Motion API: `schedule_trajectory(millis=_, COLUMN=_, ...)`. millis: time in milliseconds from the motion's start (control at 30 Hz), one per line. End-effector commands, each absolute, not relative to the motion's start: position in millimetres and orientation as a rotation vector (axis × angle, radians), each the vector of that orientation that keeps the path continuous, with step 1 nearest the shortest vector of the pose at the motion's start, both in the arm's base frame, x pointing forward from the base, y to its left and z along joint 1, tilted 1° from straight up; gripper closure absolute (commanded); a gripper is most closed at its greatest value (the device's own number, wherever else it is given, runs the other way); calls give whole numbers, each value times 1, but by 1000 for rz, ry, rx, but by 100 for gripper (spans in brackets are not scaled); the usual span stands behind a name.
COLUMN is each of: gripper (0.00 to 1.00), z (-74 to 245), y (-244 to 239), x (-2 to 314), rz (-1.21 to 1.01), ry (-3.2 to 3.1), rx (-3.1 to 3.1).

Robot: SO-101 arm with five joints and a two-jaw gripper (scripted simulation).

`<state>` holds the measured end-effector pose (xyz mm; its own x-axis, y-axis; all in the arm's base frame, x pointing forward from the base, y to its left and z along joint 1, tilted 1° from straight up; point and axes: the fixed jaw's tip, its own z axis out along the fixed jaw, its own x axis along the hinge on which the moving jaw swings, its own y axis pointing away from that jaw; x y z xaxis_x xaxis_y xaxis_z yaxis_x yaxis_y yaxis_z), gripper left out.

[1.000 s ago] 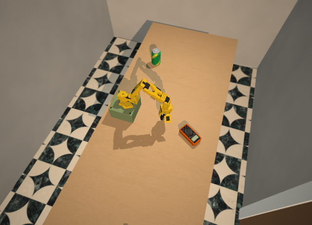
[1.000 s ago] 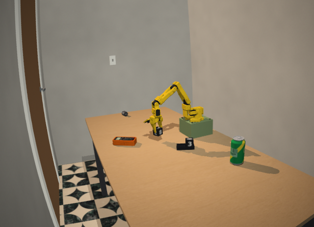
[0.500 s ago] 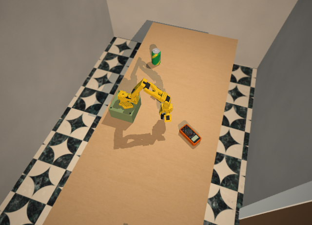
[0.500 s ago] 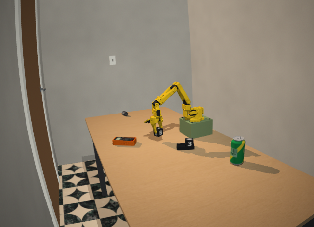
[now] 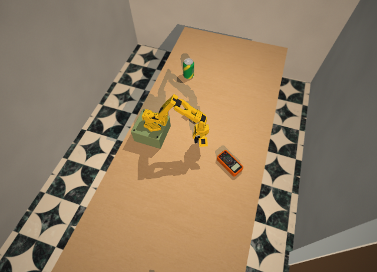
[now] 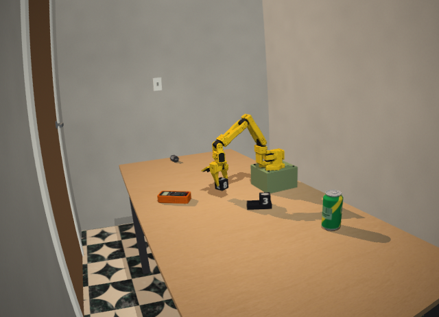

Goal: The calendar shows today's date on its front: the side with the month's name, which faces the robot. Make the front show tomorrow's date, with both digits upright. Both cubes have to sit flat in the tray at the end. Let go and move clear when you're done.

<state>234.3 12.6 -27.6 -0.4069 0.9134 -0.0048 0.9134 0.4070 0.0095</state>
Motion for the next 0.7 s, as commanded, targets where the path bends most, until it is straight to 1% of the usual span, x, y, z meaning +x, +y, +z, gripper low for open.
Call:
schedule_trajectory(millis=0, gripper=100, z=-29, y=15, x=233, rz=-2, ry=2637, rx=1712)
schedule_trajectory(millis=667, gripper=100, z=-35, y=15, x=233, rz=-2, ry=2637, rx=1712)
